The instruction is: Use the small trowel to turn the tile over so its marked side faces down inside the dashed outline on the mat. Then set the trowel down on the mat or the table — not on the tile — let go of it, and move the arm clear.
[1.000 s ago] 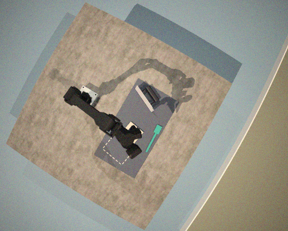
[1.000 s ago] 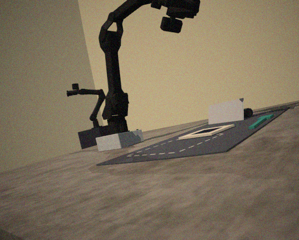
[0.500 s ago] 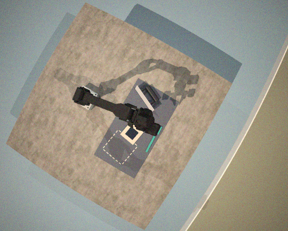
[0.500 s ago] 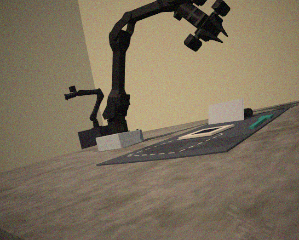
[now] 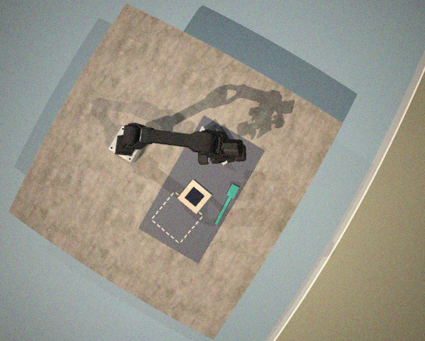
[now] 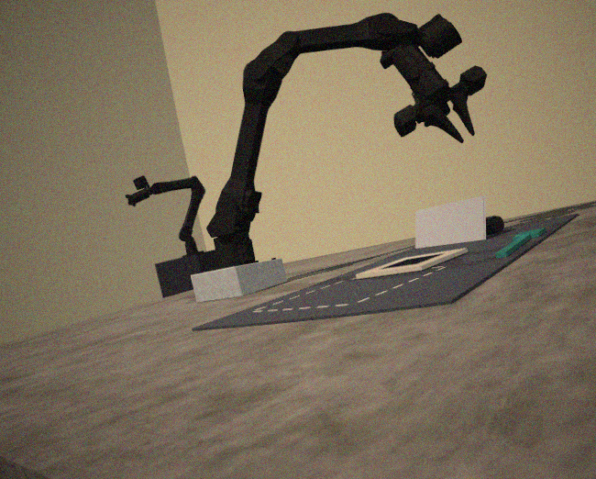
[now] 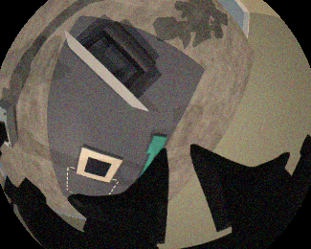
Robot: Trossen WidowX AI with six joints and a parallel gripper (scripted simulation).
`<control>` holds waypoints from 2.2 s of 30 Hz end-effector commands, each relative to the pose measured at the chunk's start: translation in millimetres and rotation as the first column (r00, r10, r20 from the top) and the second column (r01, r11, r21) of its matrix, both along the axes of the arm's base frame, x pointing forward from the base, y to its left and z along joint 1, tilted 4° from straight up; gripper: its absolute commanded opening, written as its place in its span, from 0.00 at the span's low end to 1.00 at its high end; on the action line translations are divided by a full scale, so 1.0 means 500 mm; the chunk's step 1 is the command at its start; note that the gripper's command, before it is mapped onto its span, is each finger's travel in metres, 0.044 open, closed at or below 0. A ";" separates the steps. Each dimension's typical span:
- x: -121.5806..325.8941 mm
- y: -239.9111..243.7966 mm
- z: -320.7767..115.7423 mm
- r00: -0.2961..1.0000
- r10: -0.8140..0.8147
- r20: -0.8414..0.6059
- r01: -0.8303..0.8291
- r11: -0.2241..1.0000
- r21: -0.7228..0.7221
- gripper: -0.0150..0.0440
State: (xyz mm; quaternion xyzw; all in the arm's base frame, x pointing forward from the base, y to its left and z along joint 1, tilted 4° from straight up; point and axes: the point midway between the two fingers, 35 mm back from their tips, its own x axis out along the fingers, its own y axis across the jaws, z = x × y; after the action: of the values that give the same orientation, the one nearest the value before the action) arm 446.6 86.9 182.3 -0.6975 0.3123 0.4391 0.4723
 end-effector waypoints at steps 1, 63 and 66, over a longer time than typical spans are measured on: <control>-0.024 0.076 -0.040 0.988 0.130 -0.079 -0.130 0.991 0.001 0.42; -0.241 0.231 -0.219 0.770 0.533 -0.350 -0.546 0.835 0.069 0.42; -0.248 0.223 -0.220 0.770 0.533 -0.350 -0.546 0.835 0.069 0.42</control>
State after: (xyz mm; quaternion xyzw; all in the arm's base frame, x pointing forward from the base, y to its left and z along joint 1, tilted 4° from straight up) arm 327.1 205.5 73.7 -0.6759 0.1862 0.6677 0.2503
